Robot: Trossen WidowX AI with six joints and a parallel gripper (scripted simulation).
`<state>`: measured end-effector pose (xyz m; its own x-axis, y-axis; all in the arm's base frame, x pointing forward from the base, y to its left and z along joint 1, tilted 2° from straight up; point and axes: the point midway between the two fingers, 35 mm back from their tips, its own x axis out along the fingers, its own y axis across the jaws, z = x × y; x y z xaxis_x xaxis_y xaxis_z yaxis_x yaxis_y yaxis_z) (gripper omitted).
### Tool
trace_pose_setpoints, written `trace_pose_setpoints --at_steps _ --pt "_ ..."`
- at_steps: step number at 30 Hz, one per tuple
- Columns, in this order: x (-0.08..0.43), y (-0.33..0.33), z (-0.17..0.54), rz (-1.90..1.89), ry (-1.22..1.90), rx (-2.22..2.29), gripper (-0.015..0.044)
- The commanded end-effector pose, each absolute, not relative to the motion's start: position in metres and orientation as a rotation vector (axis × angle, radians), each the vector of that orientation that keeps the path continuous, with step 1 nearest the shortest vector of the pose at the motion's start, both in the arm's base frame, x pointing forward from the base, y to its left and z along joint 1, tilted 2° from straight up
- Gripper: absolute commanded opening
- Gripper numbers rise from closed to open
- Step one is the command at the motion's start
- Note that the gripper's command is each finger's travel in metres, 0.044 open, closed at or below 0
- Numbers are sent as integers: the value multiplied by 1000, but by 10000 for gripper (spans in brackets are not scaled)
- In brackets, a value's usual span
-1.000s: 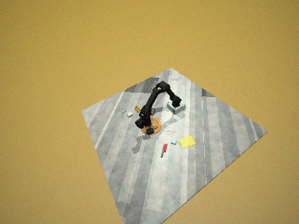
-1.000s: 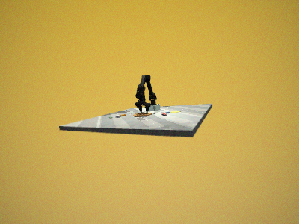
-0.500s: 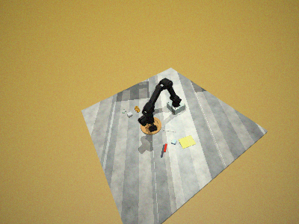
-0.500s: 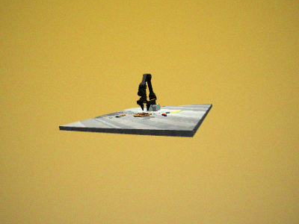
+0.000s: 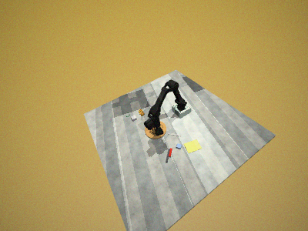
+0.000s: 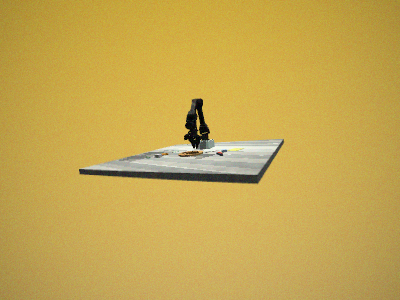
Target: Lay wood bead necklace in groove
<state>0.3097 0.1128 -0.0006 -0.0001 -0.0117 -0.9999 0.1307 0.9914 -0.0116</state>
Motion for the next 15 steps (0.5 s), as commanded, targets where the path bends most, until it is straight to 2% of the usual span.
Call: trace_pose_setpoints --at_steps 1,15 --pt "310 113 -3 -111 1566 94 120" --pt "307 112 -26 -109 1574 89 120"
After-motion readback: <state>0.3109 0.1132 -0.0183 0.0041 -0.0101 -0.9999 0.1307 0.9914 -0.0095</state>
